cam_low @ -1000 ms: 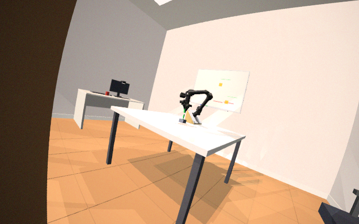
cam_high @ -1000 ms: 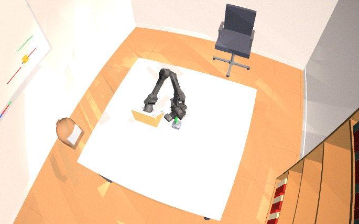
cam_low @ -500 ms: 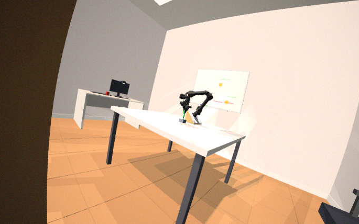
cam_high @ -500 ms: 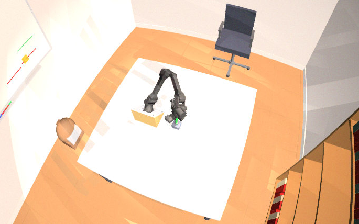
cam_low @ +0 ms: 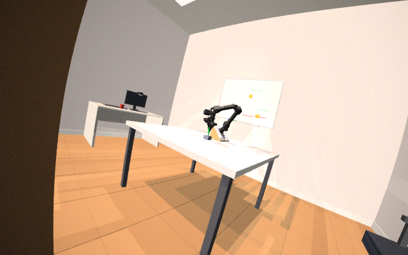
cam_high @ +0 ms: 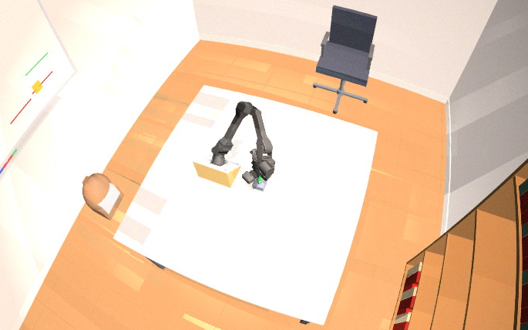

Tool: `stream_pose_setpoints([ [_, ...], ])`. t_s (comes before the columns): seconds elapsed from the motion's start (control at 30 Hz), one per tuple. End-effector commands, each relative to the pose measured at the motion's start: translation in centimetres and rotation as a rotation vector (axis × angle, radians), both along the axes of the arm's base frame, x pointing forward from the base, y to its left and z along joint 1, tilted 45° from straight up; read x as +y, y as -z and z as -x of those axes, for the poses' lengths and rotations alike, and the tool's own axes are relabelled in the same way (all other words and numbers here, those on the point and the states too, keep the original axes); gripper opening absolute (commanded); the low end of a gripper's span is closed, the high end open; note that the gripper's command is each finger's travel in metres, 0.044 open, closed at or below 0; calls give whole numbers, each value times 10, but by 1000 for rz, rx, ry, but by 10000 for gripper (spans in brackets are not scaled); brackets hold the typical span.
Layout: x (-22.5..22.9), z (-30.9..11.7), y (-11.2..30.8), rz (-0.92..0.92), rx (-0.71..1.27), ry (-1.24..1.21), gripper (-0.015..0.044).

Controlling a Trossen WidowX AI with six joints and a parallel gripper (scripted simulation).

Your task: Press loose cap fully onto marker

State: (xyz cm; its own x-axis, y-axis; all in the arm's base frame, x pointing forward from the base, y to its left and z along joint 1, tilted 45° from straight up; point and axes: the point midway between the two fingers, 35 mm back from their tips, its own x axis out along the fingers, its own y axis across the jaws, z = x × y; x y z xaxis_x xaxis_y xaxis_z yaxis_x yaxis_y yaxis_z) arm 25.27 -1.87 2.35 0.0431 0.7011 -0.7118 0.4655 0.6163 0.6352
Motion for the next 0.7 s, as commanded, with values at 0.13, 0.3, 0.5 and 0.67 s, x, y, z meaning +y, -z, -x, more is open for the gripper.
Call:
stream_pose_setpoints([
  [0.13, 10, 0, 8, -7, 0, 6, 0],
  [0.3, 12, 0, 10, -7, 0, 6, 0],
  [0.5, 12, 0, 10, -7, 0, 6, 0],
  [0.67, 11, 0, 9, -3, -3, 0, 53],
])
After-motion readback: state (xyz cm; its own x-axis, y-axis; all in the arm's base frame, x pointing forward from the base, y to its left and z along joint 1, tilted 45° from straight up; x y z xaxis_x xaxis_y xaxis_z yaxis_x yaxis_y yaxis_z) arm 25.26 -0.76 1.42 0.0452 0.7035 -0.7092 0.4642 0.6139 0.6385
